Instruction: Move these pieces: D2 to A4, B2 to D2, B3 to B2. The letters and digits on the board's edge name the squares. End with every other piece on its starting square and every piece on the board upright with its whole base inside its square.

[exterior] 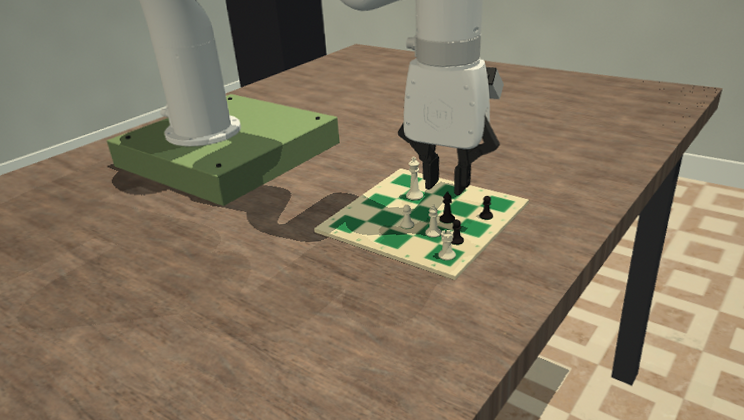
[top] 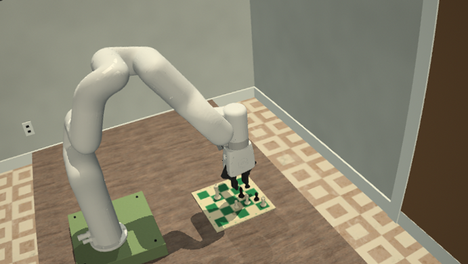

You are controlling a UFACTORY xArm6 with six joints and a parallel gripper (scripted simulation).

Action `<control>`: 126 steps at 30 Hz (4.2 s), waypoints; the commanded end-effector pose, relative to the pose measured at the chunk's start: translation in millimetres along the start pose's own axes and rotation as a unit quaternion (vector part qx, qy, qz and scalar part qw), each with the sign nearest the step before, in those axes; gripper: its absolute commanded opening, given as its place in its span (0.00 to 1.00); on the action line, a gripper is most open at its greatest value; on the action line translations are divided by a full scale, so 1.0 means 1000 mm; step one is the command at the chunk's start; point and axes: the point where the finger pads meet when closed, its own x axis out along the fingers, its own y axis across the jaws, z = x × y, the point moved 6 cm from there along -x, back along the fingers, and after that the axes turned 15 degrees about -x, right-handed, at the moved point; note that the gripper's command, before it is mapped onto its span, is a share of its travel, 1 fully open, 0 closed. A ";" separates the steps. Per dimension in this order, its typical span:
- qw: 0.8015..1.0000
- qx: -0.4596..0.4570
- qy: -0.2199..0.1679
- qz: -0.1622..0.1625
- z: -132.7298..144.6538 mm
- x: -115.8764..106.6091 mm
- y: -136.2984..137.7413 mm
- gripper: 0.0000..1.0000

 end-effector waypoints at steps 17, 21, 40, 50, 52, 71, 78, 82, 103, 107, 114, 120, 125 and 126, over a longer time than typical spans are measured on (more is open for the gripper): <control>1.000 0.000 -0.001 0.002 0.001 -0.002 0.002 0.37; 1.000 0.000 -0.001 0.002 0.001 -0.002 0.002 0.37; 1.000 0.000 -0.001 0.002 0.001 -0.002 0.003 0.37; 1.000 0.000 -0.001 0.002 0.001 -0.002 0.003 0.37; 1.000 0.000 -0.001 0.002 0.001 -0.002 0.003 0.37; 1.000 0.000 -0.001 0.002 0.001 0.001 0.003 0.37; 1.000 0.000 -0.001 0.002 0.001 0.013 0.003 0.37; 1.000 0.000 -0.001 0.002 0.001 0.022 0.003 0.37; 1.000 0.000 -0.001 0.002 0.001 0.036 0.003 0.37; 1.000 0.000 -0.001 0.002 0.001 0.036 0.003 0.37; 1.000 0.000 -0.001 0.002 0.001 0.036 0.003 0.37; 1.000 0.000 -0.001 0.002 0.001 0.036 0.003 0.37; 1.000 0.000 -0.001 0.002 0.001 0.036 0.003 0.37; 1.000 0.000 -0.001 0.002 0.001 0.036 0.003 0.37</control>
